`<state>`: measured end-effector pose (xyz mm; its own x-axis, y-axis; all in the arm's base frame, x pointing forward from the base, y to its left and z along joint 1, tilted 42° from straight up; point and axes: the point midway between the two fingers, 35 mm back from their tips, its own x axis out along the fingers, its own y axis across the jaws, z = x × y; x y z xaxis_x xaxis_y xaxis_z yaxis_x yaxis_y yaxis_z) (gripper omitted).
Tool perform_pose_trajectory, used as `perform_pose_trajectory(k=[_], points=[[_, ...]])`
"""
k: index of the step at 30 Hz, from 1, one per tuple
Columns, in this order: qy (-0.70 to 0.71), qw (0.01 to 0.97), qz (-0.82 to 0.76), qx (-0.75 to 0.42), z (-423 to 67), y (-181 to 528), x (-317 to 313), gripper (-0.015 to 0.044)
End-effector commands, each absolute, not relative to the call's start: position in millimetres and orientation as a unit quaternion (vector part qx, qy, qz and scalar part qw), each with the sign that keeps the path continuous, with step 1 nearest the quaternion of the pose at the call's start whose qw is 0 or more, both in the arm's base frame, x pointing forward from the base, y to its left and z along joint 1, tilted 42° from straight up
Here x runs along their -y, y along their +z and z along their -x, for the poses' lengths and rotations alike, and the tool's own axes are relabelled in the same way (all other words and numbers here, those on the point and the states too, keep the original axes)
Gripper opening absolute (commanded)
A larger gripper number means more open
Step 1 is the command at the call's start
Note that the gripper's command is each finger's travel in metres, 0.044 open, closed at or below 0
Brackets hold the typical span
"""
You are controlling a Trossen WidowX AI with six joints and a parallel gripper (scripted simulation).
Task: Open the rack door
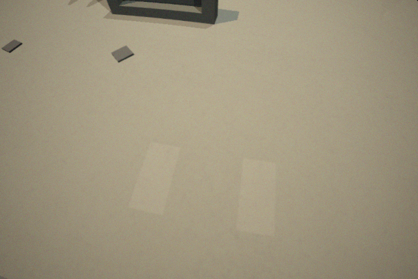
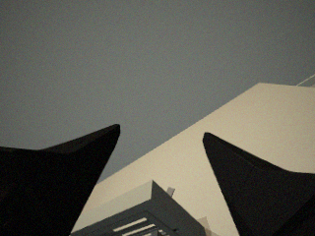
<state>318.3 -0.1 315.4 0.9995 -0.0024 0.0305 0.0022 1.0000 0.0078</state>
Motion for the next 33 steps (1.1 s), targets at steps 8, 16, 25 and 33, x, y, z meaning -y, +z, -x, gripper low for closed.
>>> perform_pose_trajectory(k=[8, 16, 25, 33], points=[[-0.013, 0.996, -0.035, -0.085, -338.1, 288.5, -9.1, 0.0281], [-0.036, 0.977, -0.052, -0.205, -351.8, 254.6, -22.7, 0.0281], [-0.073, 0.941, -0.045, -0.326, -354.6, 219.3, -38.5, 0.0281], [-0.112, 0.902, -0.012, -0.418, -348.7, 194.3, -51.2, 0.0281]])
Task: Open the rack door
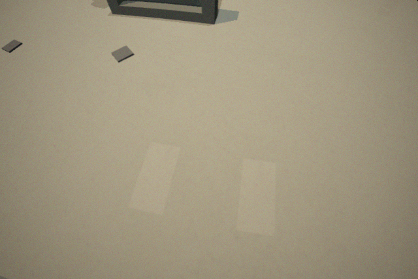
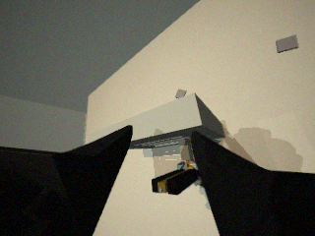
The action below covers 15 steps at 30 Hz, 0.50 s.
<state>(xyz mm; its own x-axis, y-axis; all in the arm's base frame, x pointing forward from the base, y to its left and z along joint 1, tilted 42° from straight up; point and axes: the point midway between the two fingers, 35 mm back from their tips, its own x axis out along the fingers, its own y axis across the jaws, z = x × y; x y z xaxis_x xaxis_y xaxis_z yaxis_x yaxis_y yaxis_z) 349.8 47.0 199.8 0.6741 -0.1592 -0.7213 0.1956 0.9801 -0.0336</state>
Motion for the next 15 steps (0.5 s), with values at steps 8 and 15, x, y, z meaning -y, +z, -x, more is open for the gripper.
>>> perform_pose_trajectory(k=[8, 15], points=[[-0.153, 0.857, 0.044, -0.49, -338.1, 178.1, -61.6, 0.0281], [-0.193, 0.813, 0.103, -0.539, -326.9, 171.6, -68.3, 0.0281]])
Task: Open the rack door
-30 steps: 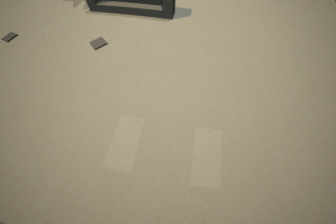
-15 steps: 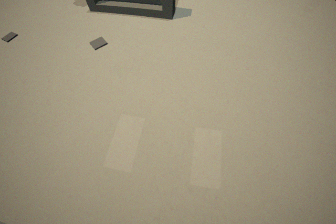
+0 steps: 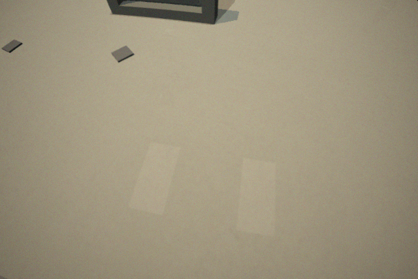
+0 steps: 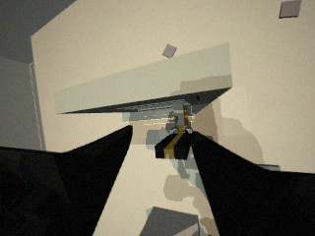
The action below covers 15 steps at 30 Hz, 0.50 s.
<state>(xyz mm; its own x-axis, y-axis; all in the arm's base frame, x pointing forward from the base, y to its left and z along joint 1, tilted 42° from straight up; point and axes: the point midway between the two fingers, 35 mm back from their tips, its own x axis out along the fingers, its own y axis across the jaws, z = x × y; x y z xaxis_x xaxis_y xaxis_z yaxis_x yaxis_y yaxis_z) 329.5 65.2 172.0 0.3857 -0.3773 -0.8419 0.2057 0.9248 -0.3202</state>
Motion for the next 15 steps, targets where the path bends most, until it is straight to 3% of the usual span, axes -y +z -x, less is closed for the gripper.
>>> perform_pose_trajectory(k=[1, 15], points=[[-0.198, 0.807, 0.113, -0.545, -325.4, 171.3, -69.3, 0.0281], [-0.256, 0.735, 0.237, -0.582, -311.1, 177.0, -81.0, 0.0281]])
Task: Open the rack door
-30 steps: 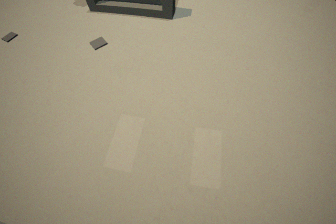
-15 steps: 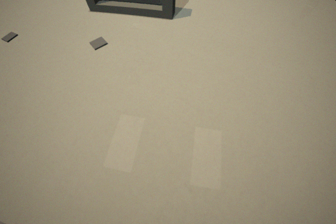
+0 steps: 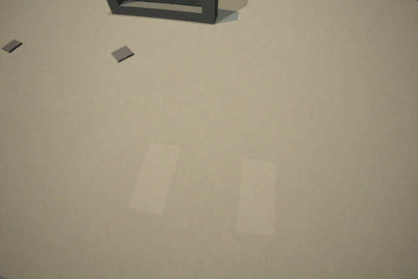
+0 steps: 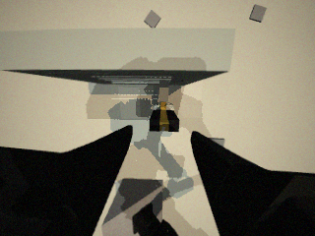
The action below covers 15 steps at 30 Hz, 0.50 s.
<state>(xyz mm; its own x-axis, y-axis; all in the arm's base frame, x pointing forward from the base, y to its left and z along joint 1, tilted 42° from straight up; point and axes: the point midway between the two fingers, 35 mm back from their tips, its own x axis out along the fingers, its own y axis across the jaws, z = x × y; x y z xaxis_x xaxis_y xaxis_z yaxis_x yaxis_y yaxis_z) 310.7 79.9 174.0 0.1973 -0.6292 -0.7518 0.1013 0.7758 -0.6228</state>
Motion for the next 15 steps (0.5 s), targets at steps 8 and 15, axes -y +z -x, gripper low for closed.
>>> perform_pose_trajectory(k=[8, 15], points=[[-0.256, 0.727, 0.238, -0.591, -312.8, 170.5, -75.4, 0.0281], [-0.256, 0.716, 0.24, -0.603, -314.6, 162.2, -68.1, 0.0281]])
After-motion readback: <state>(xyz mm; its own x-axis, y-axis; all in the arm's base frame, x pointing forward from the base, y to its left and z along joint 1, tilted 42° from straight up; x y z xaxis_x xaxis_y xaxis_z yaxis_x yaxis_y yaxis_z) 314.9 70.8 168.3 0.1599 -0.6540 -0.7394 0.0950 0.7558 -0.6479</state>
